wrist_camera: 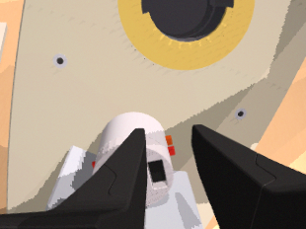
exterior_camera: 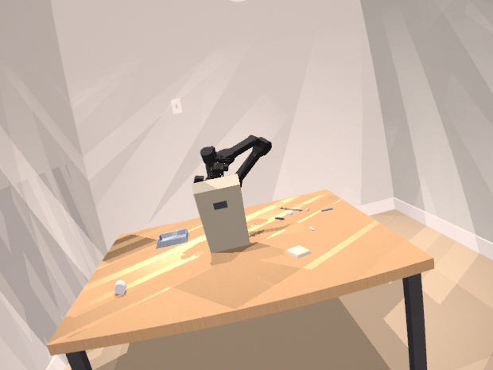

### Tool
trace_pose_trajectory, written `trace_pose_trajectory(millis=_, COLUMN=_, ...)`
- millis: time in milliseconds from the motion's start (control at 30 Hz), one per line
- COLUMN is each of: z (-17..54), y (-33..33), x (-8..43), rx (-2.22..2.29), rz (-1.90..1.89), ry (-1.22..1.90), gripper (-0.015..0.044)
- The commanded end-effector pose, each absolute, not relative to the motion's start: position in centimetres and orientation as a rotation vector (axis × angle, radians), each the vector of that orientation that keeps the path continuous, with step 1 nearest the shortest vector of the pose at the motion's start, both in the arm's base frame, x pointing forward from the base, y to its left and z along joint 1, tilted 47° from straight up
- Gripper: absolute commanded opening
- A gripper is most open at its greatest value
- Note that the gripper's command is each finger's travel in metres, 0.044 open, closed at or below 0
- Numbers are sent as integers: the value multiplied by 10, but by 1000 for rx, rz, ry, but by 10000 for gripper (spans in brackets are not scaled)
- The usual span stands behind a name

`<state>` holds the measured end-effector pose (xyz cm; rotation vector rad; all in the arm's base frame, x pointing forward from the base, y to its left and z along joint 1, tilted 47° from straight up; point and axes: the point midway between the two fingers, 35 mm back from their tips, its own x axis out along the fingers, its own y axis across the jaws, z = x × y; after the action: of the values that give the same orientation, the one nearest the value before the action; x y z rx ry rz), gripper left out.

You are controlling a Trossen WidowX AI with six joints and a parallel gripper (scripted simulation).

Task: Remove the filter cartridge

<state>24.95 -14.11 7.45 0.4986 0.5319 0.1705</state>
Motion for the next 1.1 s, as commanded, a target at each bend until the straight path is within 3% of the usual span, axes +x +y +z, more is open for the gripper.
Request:
trace_pose_trajectory(millis=0, z=99, y=-171, x=265, rx=478, rz=165, ry=522, gripper=103)
trace_pose_trajectory(millis=167, z=109, y=-182, x=271, rx=477, rz=165, ry=521, gripper=103)
trace_pose_trajectory(millis=533, z=161, y=-235, x=262, rx=466, rz=160, ry=518, gripper=392)
trace_pose_trajectory(millis=667, z=132, y=-207, x=259, rx=587, rz=187, ry=644, gripper=305)
trace_pose_trajectory(millis=867, z=80, y=-138, x=237, rx=818, rz=253, ry=953, gripper=305)
trace_pose_trajectory(millis=1067, z=78, y=-135, x=237, rx=824, rz=255, ry=963, gripper=305)
